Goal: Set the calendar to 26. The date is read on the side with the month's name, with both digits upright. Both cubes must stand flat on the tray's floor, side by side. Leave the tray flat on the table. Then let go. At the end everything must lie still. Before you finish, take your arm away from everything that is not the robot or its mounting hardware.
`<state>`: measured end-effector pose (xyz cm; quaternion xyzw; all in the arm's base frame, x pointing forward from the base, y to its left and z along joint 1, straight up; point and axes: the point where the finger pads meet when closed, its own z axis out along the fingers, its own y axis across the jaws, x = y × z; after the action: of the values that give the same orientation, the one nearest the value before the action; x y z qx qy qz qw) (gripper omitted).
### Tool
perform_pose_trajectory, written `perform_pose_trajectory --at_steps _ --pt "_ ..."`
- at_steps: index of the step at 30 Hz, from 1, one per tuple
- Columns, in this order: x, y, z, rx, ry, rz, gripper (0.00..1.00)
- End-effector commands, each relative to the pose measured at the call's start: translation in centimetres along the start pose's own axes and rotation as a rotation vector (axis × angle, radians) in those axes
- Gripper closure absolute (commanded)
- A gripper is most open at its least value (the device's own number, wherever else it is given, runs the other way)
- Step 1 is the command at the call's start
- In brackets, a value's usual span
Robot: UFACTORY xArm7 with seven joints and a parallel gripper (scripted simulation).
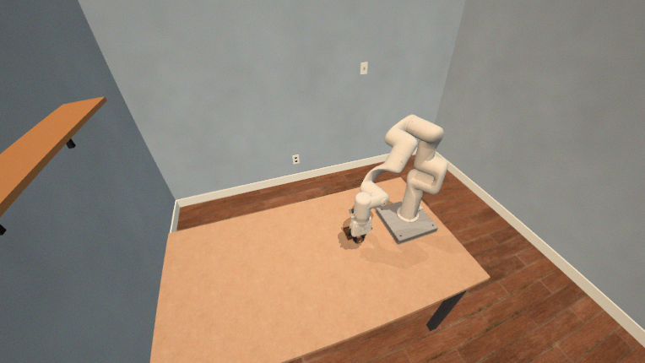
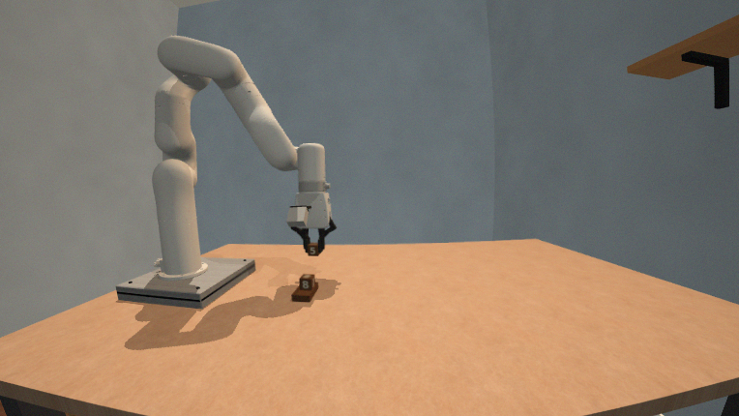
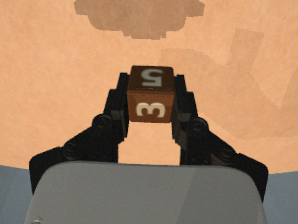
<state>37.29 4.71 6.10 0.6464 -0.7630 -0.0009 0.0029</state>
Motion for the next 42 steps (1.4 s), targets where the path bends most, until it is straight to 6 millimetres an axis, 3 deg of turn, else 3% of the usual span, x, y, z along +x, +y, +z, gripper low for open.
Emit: perform_pose_trajectory --at_steps 1,16,42 --pt "-0.1 -0.3 2.3 0.004 -0.003 -0.001 0.71" --pt "-0.1 -0.3 6.3 0.004 -0.003 -0.001 0.71" --pt "-0.1 -0.3 6.5 0.004 -0.003 -0.001 0.71"
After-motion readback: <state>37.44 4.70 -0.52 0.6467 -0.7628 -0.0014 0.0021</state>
